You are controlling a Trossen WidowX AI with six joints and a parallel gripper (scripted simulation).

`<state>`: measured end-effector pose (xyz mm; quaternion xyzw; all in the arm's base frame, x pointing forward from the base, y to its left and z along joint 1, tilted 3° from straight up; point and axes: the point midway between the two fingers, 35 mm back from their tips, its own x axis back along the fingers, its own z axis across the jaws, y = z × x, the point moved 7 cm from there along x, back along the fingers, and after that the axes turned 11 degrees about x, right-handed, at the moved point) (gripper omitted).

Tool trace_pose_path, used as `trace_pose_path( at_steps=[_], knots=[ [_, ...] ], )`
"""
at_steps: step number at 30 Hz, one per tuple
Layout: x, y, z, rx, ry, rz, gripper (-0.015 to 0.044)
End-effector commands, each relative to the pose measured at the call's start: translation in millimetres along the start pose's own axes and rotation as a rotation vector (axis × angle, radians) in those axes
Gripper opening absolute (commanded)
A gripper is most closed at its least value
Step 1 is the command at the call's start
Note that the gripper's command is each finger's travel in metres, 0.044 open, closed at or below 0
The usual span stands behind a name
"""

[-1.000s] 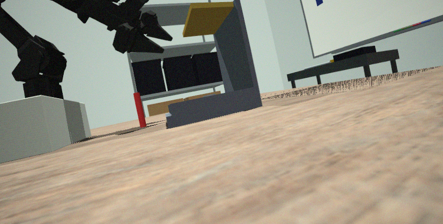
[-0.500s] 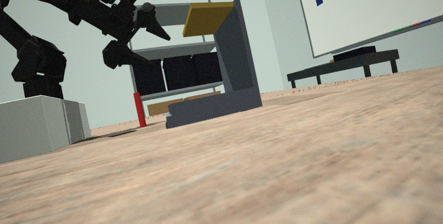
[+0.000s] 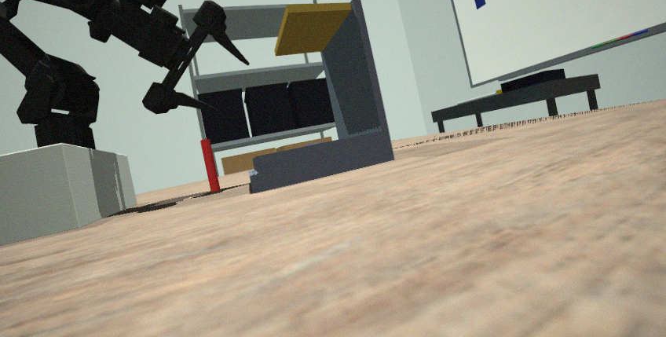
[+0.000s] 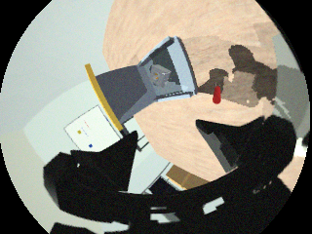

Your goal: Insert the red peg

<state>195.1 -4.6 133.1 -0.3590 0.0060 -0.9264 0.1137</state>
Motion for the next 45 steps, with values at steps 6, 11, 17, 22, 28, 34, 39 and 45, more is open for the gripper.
trace_pose_path(
  at_steps=[6, 11, 17, 22, 28, 34, 39, 45],
  knots=[
    [2, 4, -15, -0.321, -0.029, 0.01, 0.044],
    [3, 7, -23, -0.502, -0.041, 0.011, 0.044],
    [4, 9, -31, -0.721, -0.055, 0.011, 0.044],
    [6, 11, -38, -0.904, -0.066, 0.01, 0.044],
    [7, 12, -47, -1.125, -0.078, 0.008, 0.044],
    [8, 13, -51, -1.253, -0.085, 0.007, 0.044],
    [8, 13, -51, -1.253, -0.085, 0.006, 0.0414],
    [-1, 10, -45, -1.248, -0.091, 0.001, 0.0256]
  ],
)
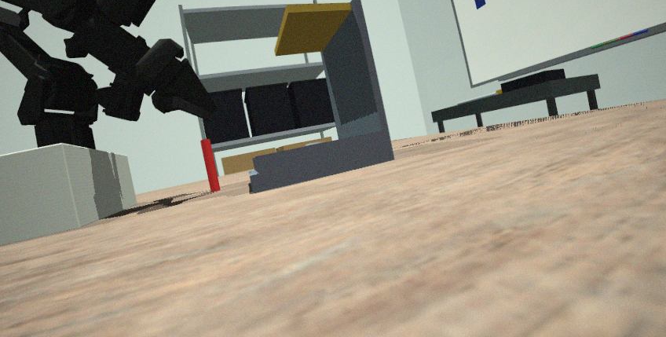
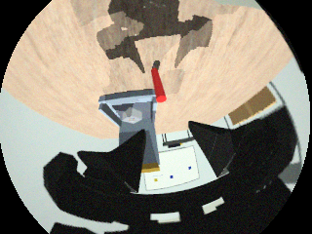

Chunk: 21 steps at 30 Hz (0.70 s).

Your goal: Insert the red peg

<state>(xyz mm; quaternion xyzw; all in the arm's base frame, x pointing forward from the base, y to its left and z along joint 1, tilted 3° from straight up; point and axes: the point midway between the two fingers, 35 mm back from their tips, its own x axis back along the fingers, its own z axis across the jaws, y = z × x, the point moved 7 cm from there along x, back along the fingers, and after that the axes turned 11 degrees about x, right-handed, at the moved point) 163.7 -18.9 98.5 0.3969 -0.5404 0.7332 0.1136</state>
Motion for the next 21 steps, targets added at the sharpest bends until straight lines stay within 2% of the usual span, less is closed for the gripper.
trace_pose_path(
  at_steps=[1, 21],
  knots=[
    [-3, -3, 0, -0.005, 0.003, -0.004, 0.023],
    [-16, 4, 2, -0.005, 0.003, -0.004, 0.022]
  ],
)
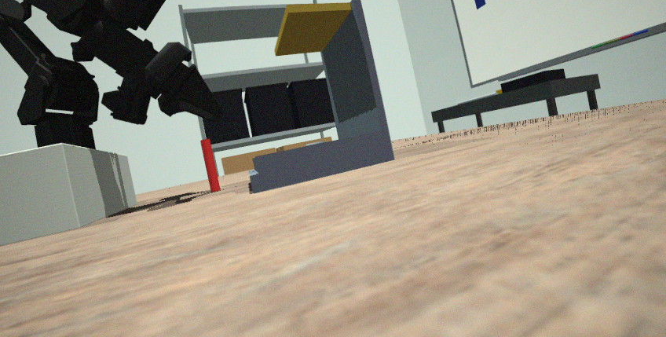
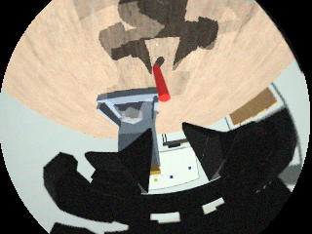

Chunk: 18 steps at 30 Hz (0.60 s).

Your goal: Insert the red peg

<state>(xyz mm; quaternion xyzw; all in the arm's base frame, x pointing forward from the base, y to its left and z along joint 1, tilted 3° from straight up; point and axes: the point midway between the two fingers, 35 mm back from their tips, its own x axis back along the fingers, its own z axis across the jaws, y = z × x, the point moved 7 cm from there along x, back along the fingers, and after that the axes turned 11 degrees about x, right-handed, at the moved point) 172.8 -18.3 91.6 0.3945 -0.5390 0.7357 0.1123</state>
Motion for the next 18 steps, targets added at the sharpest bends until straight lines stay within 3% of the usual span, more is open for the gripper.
trace_pose_path(
  at_steps=[1, 18],
  knots=[
    [-6, 6, -1, -0.01, -0.001, -0.008, 0.022],
    [-28, 25, -2, -0.01, -0.001, -0.008, 0.022]
  ],
)
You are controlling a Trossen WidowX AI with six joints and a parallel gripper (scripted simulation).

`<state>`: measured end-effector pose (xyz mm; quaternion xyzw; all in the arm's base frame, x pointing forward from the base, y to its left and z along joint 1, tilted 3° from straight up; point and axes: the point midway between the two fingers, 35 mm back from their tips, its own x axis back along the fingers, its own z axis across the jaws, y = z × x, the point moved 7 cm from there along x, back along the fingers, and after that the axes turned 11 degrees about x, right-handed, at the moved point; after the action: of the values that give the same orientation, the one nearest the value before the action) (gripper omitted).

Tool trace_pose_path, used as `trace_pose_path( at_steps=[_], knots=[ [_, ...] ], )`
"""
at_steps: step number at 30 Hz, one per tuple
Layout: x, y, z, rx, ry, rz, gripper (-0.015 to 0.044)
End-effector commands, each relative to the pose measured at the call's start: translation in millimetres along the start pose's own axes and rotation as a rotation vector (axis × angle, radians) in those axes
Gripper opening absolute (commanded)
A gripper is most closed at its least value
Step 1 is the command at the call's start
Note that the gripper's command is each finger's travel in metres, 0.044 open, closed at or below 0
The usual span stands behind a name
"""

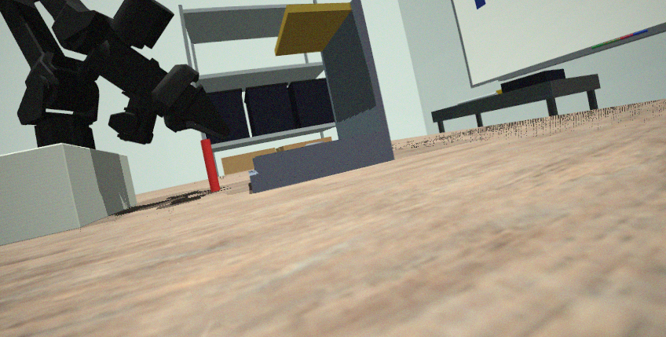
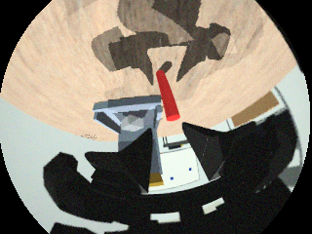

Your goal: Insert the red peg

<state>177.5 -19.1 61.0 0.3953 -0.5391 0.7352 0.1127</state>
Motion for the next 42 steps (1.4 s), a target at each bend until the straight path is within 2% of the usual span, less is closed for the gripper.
trace_pose_path(
  at_steps=[1, 23, 30, 35, 42],
  knots=[
    [-5, 7, -2, -0.009, 0.0, -0.007, 0.022],
    [-20, 30, -12, -0.01, -0.001, -0.008, 0.022],
    [-19, 28, -11, -0.003, -0.003, -0.004, 0.0036],
    [-19, 28, -11, -0.003, -0.003, -0.004, 0.0003],
    [-19, 27, -10, -0.003, -0.003, -0.004, 0.0]
  ],
)
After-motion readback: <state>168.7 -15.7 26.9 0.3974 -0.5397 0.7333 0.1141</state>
